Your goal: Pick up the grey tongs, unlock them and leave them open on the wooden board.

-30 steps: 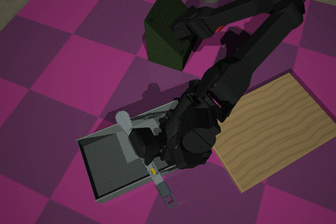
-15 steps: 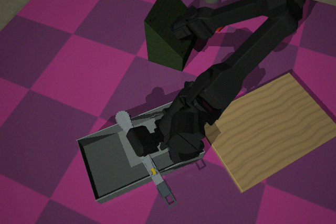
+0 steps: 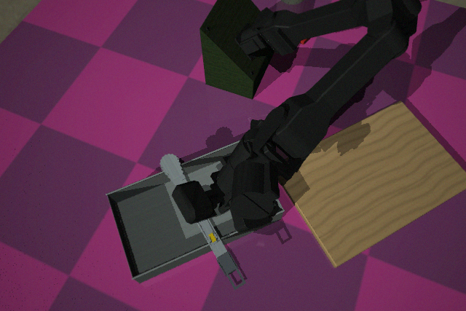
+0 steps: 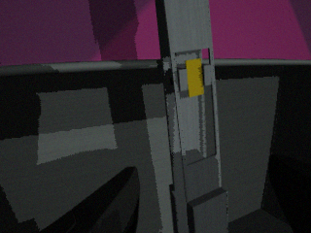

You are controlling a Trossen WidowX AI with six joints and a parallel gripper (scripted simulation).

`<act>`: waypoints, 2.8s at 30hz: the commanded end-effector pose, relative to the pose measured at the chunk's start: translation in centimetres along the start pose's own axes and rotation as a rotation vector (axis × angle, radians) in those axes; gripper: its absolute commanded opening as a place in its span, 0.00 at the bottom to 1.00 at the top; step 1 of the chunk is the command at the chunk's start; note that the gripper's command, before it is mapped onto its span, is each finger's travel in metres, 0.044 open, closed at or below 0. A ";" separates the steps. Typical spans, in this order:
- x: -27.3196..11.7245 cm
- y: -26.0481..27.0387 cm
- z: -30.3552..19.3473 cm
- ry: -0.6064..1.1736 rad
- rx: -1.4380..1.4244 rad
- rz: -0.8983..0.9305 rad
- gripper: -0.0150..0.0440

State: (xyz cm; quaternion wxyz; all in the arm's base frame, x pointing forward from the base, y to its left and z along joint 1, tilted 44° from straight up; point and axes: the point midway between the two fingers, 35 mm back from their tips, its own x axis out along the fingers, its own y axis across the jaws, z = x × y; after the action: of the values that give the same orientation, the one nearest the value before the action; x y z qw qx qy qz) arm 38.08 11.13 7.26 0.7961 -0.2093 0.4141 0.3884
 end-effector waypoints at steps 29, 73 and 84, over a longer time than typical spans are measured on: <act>5.2 -0.1 0.0 -0.001 0.005 -0.005 0.69; -0.7 -3.7 -0.1 0.001 0.004 -0.006 0.00; -0.3 -3.7 -0.1 0.023 -0.009 0.085 0.00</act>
State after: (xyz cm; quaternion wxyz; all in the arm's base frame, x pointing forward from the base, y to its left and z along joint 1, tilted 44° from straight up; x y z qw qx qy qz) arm 40.44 8.96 7.22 0.7792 -0.2025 0.4288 0.4098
